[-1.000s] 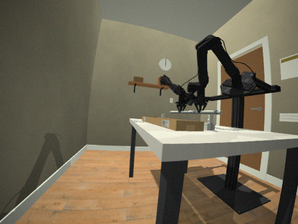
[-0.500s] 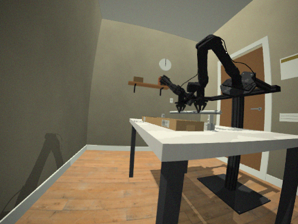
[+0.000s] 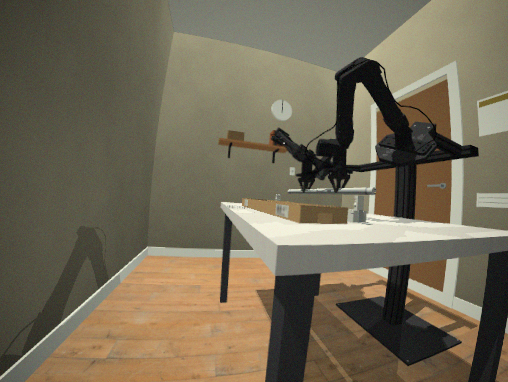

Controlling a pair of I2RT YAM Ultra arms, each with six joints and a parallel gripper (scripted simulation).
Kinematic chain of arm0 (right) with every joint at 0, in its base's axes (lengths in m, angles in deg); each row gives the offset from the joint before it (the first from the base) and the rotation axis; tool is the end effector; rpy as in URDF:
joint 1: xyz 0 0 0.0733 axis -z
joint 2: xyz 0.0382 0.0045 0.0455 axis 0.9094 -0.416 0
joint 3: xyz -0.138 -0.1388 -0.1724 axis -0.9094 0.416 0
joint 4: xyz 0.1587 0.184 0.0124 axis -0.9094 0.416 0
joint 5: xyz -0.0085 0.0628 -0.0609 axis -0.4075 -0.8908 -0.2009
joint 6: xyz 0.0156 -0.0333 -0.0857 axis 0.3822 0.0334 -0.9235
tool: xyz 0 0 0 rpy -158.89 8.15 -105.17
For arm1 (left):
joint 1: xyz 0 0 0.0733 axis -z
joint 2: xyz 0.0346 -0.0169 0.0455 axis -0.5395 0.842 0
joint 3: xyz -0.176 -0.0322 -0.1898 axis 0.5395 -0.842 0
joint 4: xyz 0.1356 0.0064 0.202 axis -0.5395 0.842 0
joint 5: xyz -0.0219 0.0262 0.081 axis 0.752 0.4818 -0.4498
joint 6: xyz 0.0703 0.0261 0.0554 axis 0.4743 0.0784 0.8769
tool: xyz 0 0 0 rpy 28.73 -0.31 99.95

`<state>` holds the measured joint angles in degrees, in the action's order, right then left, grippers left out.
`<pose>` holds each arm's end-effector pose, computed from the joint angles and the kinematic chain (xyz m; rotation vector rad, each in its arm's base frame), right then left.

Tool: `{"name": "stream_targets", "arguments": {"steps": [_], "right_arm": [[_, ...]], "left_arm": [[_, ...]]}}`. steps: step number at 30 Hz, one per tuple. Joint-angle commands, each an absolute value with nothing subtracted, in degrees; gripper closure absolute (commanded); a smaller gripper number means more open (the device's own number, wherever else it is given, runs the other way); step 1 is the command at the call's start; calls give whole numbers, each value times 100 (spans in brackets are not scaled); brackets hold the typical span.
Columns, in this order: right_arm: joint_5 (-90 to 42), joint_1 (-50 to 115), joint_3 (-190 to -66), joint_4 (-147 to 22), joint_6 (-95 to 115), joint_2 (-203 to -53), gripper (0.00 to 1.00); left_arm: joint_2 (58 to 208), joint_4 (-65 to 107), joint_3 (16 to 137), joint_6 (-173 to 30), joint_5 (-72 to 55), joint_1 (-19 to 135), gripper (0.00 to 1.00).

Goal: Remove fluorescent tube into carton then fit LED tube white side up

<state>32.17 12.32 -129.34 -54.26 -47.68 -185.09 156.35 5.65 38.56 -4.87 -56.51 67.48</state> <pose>0.2807 0.2657 -0.0323 -2.1632 1.6370 -1.3204 0.2675 -0.1118 0.0486 1.7947 1.8852 1.2287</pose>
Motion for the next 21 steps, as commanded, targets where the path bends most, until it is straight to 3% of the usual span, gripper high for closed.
{"name": "stream_targets", "arguments": {"steps": [1, 21], "right_arm": [[3015, 1098, -13083, -5261, -4820, -18518, 89], [3012, 1140, -13439, -5242, -4836, -18558, 89]], "left_arm": [[15487, 646, 4008, -418, -5431, 6850, 89], [15426, 828, 4295, -345, -5375, 6749, 89]]}}
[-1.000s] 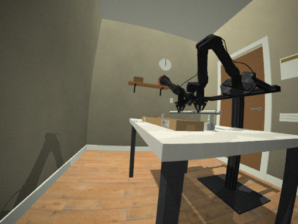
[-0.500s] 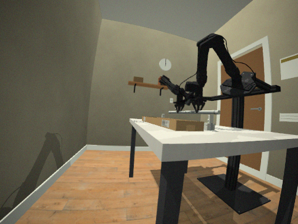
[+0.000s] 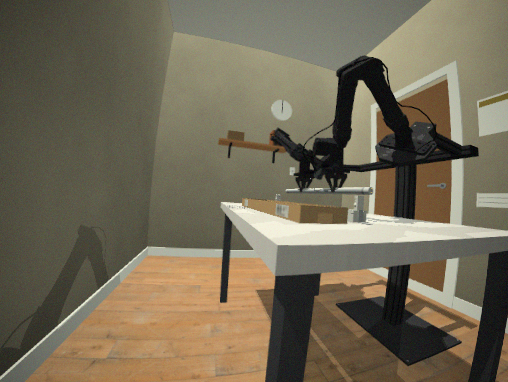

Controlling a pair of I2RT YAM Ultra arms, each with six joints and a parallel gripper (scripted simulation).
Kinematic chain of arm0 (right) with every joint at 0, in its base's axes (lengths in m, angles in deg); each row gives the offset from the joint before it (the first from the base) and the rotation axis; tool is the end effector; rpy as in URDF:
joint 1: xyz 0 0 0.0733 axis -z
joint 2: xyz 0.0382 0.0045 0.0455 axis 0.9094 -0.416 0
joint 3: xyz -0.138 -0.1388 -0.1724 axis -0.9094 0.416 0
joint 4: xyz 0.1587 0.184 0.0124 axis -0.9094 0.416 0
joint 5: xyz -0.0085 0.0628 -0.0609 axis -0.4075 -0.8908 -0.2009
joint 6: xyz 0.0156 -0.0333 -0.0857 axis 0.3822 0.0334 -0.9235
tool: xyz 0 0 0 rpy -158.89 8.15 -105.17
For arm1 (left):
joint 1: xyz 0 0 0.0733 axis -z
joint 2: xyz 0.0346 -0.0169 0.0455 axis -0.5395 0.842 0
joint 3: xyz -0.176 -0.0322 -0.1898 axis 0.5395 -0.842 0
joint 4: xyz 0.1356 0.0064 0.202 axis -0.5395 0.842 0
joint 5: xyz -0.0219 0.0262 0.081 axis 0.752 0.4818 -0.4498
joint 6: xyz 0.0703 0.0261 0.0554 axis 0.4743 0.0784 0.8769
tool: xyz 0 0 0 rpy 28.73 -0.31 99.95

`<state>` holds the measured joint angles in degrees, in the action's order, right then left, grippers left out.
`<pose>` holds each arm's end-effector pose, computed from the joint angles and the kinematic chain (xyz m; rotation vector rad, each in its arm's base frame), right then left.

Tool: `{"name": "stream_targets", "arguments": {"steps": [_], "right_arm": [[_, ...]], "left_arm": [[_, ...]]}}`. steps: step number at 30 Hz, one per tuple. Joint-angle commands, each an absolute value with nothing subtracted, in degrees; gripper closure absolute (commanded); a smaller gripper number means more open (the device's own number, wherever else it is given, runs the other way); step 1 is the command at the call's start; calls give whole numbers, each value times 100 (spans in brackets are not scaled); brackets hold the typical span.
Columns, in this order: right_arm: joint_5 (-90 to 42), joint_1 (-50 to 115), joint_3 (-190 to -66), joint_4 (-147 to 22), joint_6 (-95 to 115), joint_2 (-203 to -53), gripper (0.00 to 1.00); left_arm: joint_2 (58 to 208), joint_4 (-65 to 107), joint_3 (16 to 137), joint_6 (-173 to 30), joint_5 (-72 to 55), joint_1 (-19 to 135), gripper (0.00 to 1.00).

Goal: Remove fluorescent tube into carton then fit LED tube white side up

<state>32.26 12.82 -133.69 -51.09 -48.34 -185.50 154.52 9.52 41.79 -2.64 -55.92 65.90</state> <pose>0.2922 0.2752 -0.0232 -2.1562 1.6383 -1.3232 0.2801 -0.1114 0.0634 1.8024 1.8830 1.2355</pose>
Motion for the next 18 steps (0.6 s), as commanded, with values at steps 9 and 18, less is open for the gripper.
{"name": "stream_targets", "arguments": {"steps": [9, 18], "right_arm": [[2999, 1205, -13488, -5001, -4874, -18578, 89], [2983, 1265, -13574, -4922, -4891, -18734, 89]], "left_arm": [[15279, 864, 4337, -302, -5359, 6747, 89], [15239, 1017, 4381, -176, -5336, 6704, 89]]}}
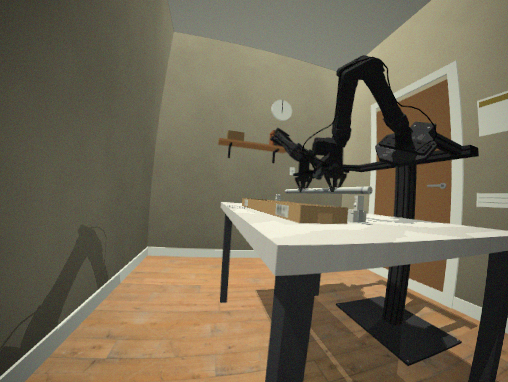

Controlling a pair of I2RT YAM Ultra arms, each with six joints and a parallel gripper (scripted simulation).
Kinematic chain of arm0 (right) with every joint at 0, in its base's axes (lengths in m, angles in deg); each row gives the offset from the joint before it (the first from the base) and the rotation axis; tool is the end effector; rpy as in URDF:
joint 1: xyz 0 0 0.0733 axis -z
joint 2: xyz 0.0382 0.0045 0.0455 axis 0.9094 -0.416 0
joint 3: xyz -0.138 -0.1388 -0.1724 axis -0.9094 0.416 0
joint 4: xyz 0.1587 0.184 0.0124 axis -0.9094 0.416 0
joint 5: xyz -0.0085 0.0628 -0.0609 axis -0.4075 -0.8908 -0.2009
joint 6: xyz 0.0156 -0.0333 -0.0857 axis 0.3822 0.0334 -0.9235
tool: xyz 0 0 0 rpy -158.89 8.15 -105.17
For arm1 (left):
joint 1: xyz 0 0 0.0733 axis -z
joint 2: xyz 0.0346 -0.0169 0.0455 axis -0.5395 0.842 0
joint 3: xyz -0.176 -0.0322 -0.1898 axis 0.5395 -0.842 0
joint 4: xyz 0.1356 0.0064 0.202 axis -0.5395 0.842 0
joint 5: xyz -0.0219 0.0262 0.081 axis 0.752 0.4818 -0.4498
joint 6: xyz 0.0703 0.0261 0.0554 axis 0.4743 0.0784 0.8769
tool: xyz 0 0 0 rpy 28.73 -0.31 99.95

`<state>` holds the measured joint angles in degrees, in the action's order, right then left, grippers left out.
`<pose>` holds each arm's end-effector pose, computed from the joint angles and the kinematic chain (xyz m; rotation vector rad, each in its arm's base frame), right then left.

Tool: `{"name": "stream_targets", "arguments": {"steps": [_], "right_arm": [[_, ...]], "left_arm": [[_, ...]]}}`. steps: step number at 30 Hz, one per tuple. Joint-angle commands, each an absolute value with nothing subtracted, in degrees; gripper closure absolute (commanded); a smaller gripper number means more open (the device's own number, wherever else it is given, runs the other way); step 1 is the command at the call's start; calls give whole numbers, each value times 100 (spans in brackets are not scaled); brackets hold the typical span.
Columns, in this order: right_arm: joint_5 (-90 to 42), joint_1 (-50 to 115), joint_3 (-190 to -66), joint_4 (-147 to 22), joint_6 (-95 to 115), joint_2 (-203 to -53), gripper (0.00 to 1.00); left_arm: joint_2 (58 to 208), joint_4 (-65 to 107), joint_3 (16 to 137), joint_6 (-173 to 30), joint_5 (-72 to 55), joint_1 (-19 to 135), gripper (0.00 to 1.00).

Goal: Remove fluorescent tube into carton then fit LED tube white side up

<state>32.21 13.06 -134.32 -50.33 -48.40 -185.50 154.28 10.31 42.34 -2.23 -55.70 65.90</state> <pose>0.2944 0.2753 -0.0216 -2.1580 1.6430 -1.3242 0.2814 -0.1125 0.0655 1.8124 1.8777 1.2329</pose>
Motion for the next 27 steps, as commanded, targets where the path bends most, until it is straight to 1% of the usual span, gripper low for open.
{"name": "stream_targets", "arguments": {"steps": [1, 12, 27], "right_arm": [[2981, 1257, -13593, -4907, -4896, -18738, 89], [2980, 1170, -13660, -4935, -4894, -18748, 89], [2975, 1224, -14094, -4661, -4958, -18797, 89]], "left_arm": [[15230, 1046, 4398, -161, -5331, 6693, 89], [15284, 1007, 4451, -216, -5323, 6666, 89], [15143, 1338, 4768, -14, -5254, 6519, 89]]}}
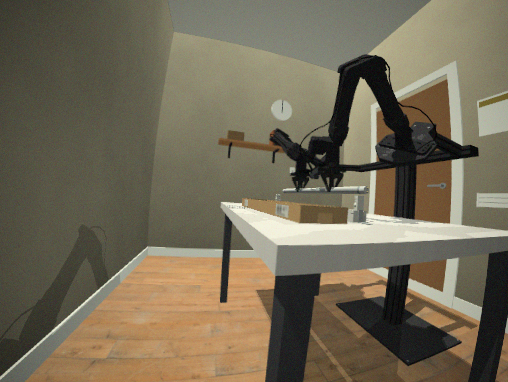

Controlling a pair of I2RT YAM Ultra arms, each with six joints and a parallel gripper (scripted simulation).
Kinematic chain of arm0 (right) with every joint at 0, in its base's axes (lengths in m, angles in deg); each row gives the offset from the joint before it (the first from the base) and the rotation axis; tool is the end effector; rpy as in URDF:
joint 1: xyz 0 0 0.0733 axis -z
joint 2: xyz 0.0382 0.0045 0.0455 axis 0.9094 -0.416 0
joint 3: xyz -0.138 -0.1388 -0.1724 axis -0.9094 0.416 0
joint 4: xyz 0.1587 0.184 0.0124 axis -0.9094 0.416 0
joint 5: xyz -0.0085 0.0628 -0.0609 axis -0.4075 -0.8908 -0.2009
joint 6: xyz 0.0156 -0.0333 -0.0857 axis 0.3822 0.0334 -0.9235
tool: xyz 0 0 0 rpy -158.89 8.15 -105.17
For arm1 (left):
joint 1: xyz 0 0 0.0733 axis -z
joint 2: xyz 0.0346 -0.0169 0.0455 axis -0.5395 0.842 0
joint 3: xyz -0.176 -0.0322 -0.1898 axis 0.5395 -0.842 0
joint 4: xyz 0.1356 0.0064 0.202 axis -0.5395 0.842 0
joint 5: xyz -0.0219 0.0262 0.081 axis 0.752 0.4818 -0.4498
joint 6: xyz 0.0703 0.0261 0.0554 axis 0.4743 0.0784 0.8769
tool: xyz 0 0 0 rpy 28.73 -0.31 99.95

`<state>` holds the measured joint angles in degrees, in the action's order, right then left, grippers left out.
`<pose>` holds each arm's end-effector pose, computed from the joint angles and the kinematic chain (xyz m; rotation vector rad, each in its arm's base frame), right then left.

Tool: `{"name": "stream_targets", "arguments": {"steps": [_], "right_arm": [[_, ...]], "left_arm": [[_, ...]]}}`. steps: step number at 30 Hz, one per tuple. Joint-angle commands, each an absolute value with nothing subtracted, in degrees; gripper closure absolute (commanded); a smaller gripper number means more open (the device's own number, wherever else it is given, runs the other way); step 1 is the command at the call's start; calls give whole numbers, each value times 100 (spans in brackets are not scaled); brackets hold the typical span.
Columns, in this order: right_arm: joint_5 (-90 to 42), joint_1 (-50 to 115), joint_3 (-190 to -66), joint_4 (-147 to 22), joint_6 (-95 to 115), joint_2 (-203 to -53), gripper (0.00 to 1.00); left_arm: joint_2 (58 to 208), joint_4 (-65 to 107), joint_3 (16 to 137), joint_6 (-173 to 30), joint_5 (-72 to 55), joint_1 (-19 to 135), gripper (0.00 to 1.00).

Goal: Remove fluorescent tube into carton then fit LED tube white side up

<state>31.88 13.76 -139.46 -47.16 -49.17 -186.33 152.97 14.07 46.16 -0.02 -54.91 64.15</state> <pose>0.3082 0.2855 -0.0122 -2.1483 1.6488 -1.3163 0.2957 -0.1116 0.0815 1.8156 1.8770 1.2367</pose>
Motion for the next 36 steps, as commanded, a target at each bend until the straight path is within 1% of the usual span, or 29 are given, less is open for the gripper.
{"name": "stream_targets", "arguments": {"steps": [1, 6, 7, 10, 19, 27, 36], "right_arm": [[2975, 1224, -14094, -4661, -4958, -18797, 89], [2976, 1228, -14139, -4590, -4893, -18780, 89], [2974, 1226, -14135, -4813, -4935, -18736, 89], [2977, 1265, -14141, -4586, -4917, -18791, 89], [2975, 1288, -14181, -4641, -4960, -18831, 89], [2974, 1299, -14457, -4333, -5016, -18835, 89], [2974, 1262, -14493, -4411, -4966, -18884, 89]], "left_arm": [[15143, 1338, 4768, -14, -5254, 6519, 89], [15277, 1329, 4801, -45, -5246, 6547, 89], [15308, 1321, 4788, -65, -5257, 6552, 89], [15275, 1333, 4812, -42, -5244, 6552, 89], [15188, 1388, 4853, -6, -5233, 6529, 89], [15071, 1707, 5044, 190, -5193, 6439, 89], [15154, 1577, 5081, 96, -5192, 6452, 89]]}}
